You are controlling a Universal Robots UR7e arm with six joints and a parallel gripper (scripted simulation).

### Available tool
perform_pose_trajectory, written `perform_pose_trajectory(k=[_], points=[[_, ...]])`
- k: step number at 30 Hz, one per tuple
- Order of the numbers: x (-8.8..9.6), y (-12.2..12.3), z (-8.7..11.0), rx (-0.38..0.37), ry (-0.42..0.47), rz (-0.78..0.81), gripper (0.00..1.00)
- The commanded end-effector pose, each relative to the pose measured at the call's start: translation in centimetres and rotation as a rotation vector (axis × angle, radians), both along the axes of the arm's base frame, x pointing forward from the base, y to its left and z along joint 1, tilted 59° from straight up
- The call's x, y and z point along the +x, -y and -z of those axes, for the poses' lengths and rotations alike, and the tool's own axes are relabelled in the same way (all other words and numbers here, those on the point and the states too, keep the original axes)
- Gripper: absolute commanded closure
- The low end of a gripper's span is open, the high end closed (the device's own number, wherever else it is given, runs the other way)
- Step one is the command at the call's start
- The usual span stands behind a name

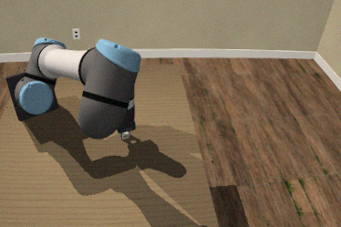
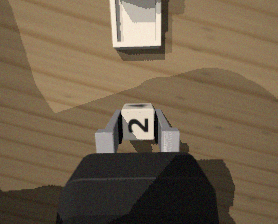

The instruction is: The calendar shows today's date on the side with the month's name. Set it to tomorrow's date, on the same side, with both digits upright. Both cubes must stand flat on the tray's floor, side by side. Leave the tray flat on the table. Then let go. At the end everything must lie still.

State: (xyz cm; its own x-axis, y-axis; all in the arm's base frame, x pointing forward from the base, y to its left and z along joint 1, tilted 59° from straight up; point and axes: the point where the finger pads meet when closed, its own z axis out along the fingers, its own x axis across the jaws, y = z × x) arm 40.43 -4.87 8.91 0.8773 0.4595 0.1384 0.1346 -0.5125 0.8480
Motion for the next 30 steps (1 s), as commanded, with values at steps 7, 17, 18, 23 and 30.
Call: perform_pose_trajectory(k=[7,17,18,23,30], points=[[0.0,-0.02,-0.02,0.0,0.001,-0.001,0.43],[0.0,-0.02,-0.02,0.0,0.001,-0.001,0.43],[0.0,-0.02,-0.02,0.0,0.001,-0.001,0.43],[-0.06,-0.12,-0.09,0.0,0.001,-0.001,0.43],[-0.33,-0.55,-0.39,0.0,0.001,-0.001,0.43]])
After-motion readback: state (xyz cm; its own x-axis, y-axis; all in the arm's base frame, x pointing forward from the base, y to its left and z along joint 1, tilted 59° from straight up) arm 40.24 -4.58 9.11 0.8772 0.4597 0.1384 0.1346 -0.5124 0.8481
